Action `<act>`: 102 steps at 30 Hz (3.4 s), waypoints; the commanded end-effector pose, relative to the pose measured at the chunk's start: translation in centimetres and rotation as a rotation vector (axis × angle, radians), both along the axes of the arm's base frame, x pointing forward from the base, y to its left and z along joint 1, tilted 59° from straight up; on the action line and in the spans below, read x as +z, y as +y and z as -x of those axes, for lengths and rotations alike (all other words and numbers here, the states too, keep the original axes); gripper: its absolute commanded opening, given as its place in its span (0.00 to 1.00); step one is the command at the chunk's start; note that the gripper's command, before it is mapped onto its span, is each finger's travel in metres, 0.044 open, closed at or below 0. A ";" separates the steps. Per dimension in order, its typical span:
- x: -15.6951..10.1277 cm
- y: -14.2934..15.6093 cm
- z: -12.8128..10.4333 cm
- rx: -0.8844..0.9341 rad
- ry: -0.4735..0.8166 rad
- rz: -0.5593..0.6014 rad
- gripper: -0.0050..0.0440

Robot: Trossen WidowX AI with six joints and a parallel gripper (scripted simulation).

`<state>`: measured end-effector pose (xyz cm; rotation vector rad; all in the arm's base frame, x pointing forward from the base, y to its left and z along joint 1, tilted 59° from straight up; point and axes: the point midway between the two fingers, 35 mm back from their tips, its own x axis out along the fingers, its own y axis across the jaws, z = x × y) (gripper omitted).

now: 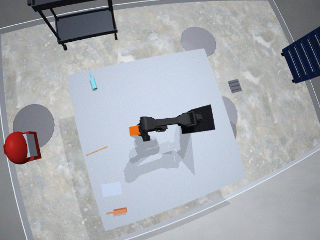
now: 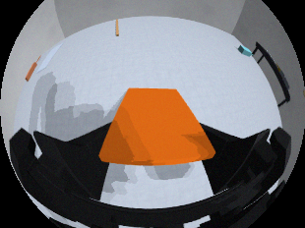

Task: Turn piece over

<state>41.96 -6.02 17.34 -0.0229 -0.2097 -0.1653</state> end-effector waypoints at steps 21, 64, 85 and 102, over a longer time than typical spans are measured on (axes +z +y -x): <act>-1.0 -0.1 -0.9 0.000 -0.021 -0.004 0.10; 3.6 1.1 6.2 0.000 0.064 -0.012 1.00; 3.6 1.1 5.9 0.002 0.059 -0.013 1.00; 3.6 1.1 5.9 0.001 0.058 -0.015 1.00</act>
